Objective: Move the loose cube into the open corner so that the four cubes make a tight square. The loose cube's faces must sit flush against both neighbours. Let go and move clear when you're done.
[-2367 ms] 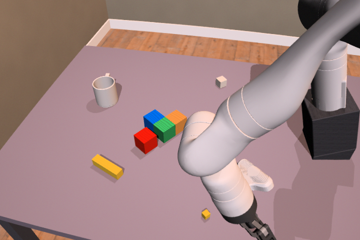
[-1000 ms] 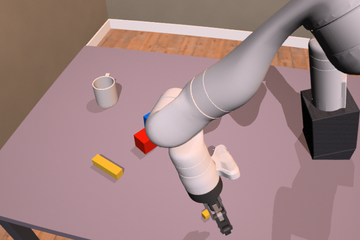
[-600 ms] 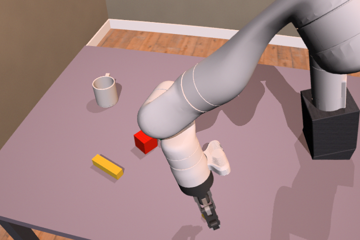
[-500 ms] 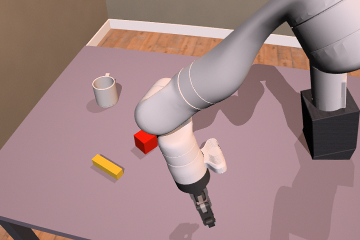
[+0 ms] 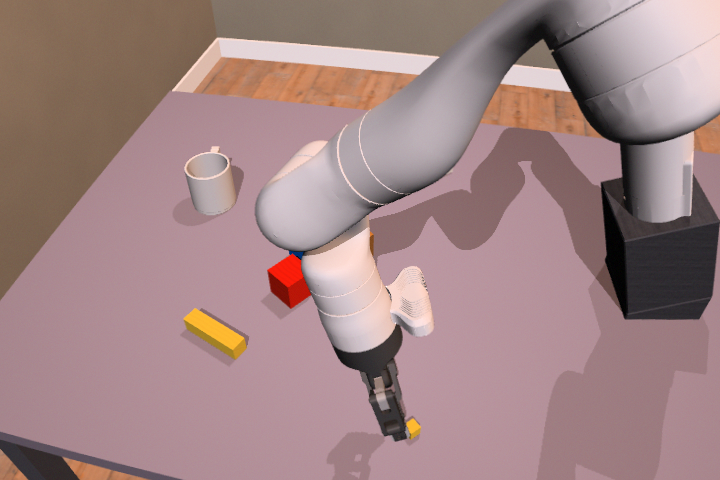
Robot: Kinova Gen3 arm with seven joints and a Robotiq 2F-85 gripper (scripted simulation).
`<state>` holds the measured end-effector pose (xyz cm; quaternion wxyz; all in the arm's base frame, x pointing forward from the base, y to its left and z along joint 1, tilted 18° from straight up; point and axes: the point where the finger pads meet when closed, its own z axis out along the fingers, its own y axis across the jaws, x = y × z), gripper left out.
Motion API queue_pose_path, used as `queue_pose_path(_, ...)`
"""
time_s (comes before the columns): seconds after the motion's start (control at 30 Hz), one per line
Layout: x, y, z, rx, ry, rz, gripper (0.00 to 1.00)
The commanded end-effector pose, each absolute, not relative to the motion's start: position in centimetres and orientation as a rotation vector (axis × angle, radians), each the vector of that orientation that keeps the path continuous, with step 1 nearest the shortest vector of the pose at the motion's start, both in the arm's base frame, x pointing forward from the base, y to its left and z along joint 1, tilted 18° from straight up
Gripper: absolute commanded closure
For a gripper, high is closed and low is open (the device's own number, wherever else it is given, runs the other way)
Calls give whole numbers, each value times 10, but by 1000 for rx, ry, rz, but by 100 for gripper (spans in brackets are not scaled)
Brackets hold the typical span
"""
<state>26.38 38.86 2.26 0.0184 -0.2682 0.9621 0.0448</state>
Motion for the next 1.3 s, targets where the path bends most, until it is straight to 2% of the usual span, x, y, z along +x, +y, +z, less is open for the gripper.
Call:
queue_pose_path(0.0, 278, 384, 28, -736, 2999, 158, 0)
queue_pose_path(1.27, 337, 352, 47, -399, 3003, 183, 0)
